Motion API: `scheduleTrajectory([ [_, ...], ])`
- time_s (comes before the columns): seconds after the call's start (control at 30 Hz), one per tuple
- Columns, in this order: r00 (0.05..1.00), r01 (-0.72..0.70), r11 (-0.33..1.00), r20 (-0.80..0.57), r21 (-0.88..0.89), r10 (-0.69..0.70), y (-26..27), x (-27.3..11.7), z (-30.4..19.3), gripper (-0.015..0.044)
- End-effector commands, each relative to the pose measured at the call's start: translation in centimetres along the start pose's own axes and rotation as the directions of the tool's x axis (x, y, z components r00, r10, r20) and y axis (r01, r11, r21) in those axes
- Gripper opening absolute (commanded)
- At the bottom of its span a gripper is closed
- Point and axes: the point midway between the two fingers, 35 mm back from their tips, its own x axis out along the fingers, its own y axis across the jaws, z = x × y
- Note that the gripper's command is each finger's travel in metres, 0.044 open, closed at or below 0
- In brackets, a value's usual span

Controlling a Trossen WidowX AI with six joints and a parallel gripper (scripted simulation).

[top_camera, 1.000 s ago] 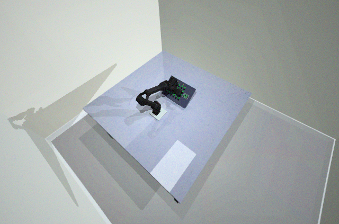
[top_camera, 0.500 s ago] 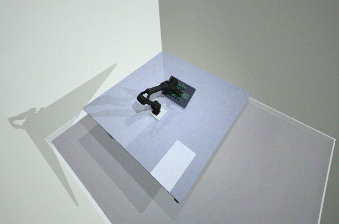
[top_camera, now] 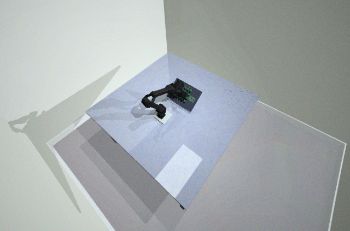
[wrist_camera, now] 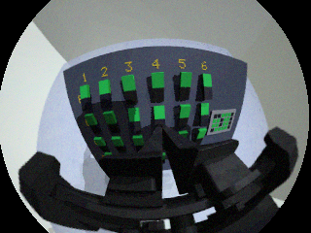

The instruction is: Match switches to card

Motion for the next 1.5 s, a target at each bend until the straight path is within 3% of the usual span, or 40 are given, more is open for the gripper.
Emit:
scheduleTrajectory([
  [0.0, 1.000, -0.001, 1.000, 0.001, 0.001, 0.001, 0.02, 0.08, 0.00, 0.0000],
  [1.47, 1.000, -0.001, 1.000, -0.001, -0.001, 0.001, 0.01, 0.32, 0.04, 0.0000],
])
